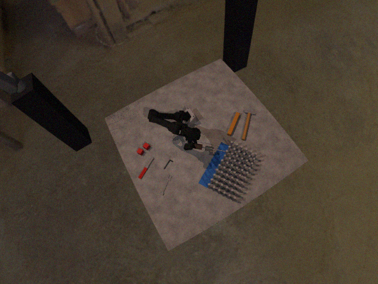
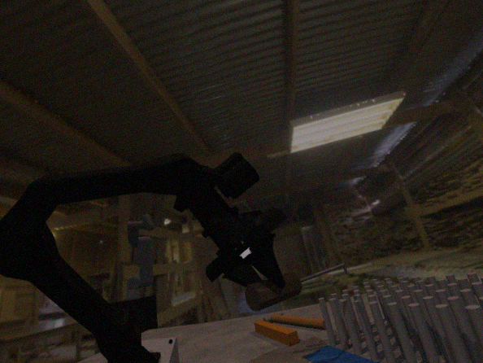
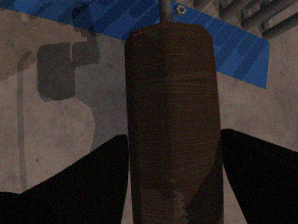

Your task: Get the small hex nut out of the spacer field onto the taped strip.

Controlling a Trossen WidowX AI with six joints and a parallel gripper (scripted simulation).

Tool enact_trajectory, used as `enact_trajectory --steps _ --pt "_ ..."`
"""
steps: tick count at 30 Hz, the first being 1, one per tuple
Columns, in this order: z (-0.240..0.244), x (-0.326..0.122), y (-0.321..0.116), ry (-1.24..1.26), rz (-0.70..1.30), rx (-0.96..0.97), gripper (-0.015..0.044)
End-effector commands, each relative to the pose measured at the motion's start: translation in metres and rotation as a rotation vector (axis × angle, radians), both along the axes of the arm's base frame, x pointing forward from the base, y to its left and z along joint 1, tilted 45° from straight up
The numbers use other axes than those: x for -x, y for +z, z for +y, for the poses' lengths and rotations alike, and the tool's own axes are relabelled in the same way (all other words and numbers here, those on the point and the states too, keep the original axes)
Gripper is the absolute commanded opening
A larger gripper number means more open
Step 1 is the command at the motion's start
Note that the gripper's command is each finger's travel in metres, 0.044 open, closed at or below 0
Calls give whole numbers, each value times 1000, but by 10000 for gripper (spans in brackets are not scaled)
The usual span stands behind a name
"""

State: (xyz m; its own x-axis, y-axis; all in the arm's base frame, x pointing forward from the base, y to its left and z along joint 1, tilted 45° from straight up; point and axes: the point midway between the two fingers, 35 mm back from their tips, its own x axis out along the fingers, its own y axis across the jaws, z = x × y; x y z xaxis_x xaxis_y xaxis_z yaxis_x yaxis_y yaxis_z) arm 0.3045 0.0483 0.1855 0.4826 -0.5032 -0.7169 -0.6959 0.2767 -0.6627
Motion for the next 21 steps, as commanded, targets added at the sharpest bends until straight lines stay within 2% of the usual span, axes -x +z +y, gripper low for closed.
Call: enact_trajectory --steps 1,21 --pt "27 -8 -10 90 67 -5 0" --pt "147 -13 -75 462 384 -15 0"
